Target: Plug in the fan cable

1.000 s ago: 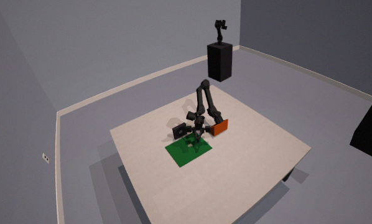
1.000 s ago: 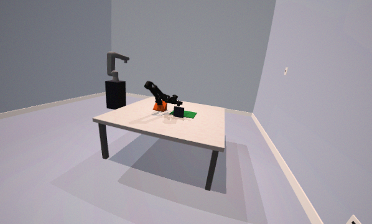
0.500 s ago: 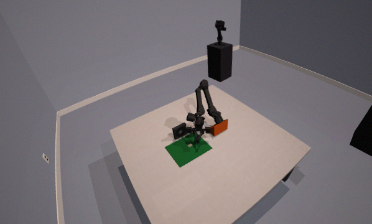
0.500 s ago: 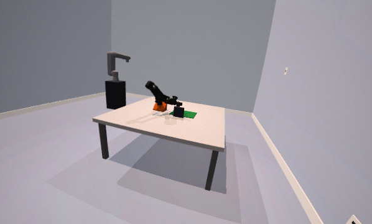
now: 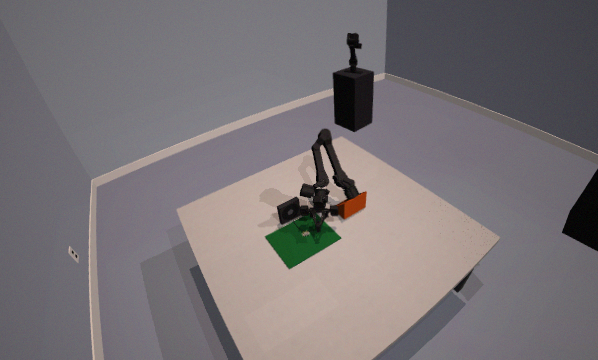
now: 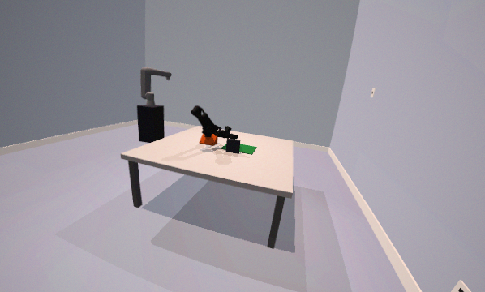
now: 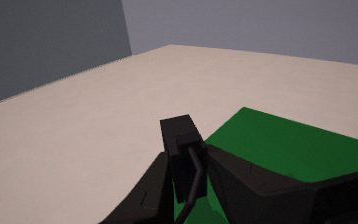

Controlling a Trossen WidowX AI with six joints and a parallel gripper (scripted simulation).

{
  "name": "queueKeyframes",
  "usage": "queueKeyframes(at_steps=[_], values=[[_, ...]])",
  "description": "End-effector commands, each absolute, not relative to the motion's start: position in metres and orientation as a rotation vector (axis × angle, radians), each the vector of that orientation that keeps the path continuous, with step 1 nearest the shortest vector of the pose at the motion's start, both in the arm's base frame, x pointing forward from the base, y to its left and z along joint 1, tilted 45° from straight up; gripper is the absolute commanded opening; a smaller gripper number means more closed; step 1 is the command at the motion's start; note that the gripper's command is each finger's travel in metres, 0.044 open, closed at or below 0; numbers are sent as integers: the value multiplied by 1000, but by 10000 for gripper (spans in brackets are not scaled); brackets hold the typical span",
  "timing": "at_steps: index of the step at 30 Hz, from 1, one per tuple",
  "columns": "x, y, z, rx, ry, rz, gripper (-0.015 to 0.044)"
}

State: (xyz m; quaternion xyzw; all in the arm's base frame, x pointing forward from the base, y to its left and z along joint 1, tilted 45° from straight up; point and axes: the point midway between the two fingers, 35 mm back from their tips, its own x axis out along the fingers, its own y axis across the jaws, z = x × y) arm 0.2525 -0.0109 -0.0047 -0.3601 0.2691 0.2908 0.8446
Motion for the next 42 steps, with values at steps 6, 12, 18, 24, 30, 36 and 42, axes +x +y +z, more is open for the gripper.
queueKeyframes(at_steps=[6, 12, 18, 24, 30, 36, 42], values=[[251, -16, -10, -761, 566, 617, 0], [250, -19, -14, -761, 566, 617, 0], [250, -23, -18, -761, 567, 617, 0], [249, -27, -21, -761, 567, 617, 0], [248, -30, -25, -761, 567, 617, 0], [248, -34, -29, -761, 568, 617, 0], [247, -37, -33, -761, 568, 617, 0]])
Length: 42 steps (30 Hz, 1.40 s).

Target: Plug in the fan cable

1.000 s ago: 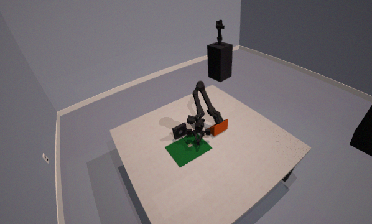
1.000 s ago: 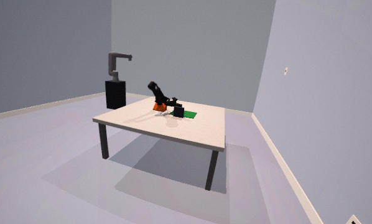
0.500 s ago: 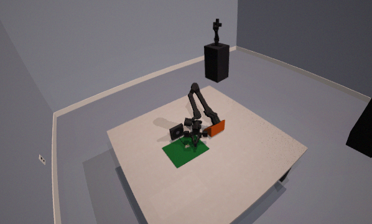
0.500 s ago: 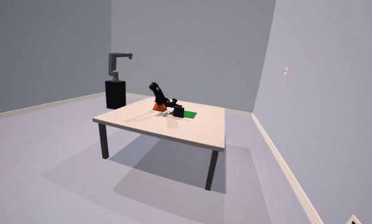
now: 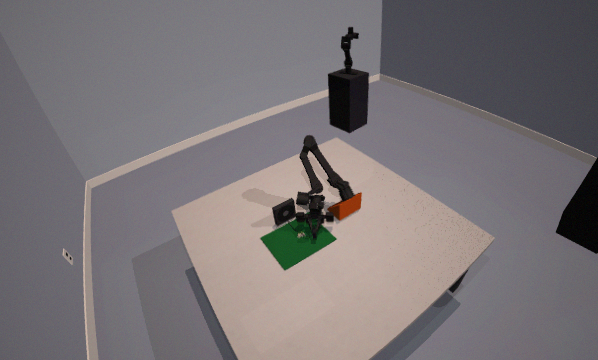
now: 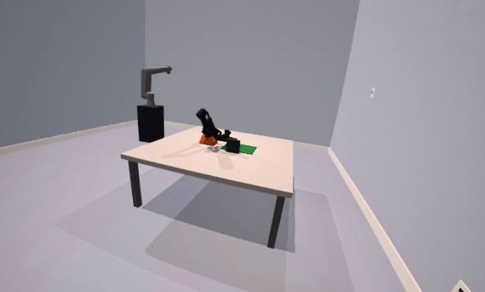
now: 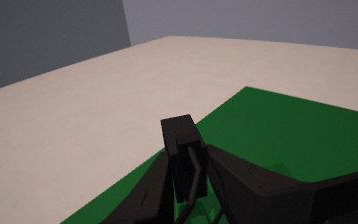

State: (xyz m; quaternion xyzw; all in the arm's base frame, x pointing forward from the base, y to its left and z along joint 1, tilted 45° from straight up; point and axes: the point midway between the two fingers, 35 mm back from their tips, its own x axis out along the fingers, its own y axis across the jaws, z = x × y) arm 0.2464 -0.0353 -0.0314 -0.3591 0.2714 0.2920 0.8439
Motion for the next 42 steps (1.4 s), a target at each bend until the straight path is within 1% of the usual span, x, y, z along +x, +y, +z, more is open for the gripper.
queueKeyframes(at_steps=[1, 31, 42], values=[[247, -38, -33, -761, 568, 617, 0], [243, -56, -52, -761, 569, 618, 0], [242, -53, -51, -756, 576, 619, 0]])
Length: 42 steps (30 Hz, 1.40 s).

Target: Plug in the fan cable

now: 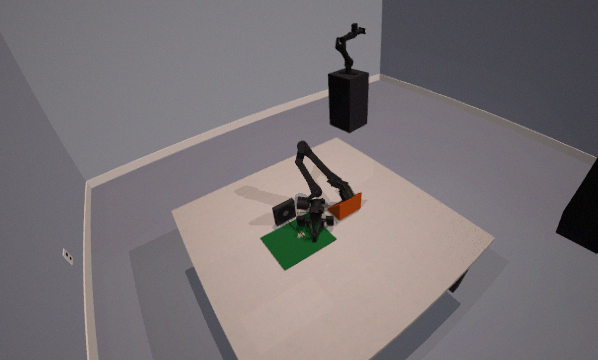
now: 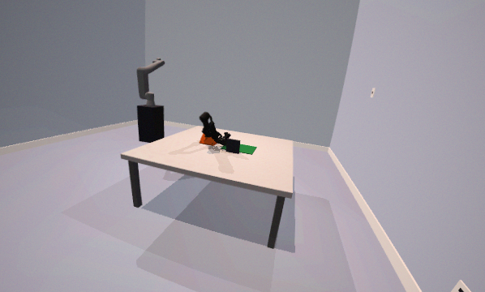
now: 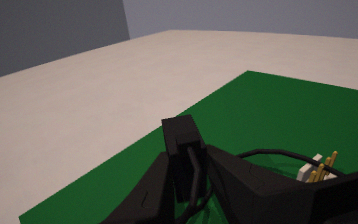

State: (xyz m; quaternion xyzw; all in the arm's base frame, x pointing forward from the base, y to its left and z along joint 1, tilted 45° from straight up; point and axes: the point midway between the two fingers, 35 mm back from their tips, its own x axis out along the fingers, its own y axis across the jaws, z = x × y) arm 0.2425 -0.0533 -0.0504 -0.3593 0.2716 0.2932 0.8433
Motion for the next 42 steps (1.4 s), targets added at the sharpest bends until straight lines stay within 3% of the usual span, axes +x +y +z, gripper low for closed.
queueKeyframes(at_steps=[1, 34, 39, 42], values=[[242, -53, -51, -756, 576, 619, 0], [242, -53, -51, -756, 576, 619, 0], [242, -53, -50, -759, 573, 619, 131], [242, -53, -50, -759, 573, 619, 140]])
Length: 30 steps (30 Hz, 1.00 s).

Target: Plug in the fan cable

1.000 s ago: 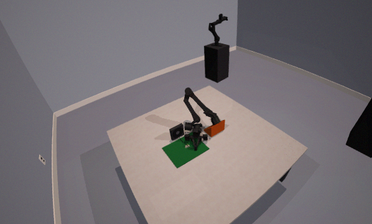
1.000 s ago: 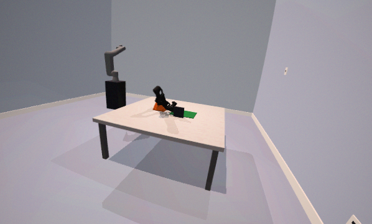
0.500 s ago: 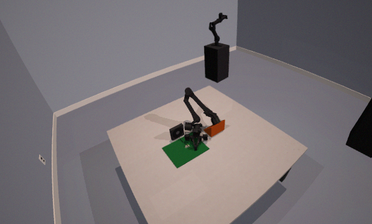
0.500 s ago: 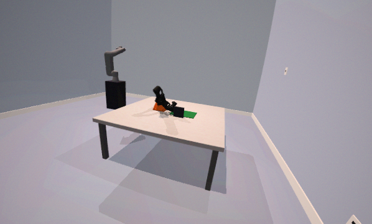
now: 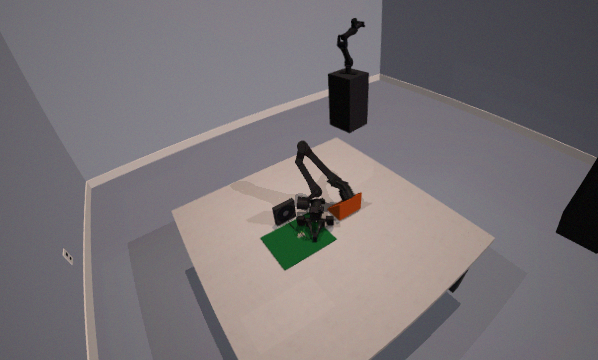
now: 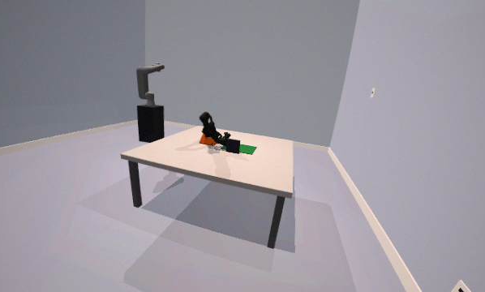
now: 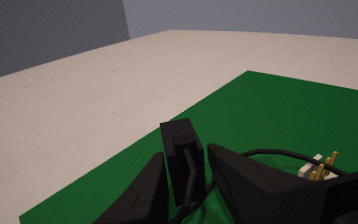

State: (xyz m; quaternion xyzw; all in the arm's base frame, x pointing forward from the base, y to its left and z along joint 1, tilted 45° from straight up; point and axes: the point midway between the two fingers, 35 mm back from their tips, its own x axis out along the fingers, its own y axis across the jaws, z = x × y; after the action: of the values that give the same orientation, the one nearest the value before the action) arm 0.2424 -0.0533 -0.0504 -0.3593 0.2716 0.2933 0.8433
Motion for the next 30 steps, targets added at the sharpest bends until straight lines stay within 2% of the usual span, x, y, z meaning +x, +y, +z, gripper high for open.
queueKeyframes(at_steps=[1, 22, 30], values=[[242, -53, -50, -759, 573, 619, 140], [242, -53, -50, -759, 573, 619, 140], [228, -39, -62, -679, 602, 686, 350]])
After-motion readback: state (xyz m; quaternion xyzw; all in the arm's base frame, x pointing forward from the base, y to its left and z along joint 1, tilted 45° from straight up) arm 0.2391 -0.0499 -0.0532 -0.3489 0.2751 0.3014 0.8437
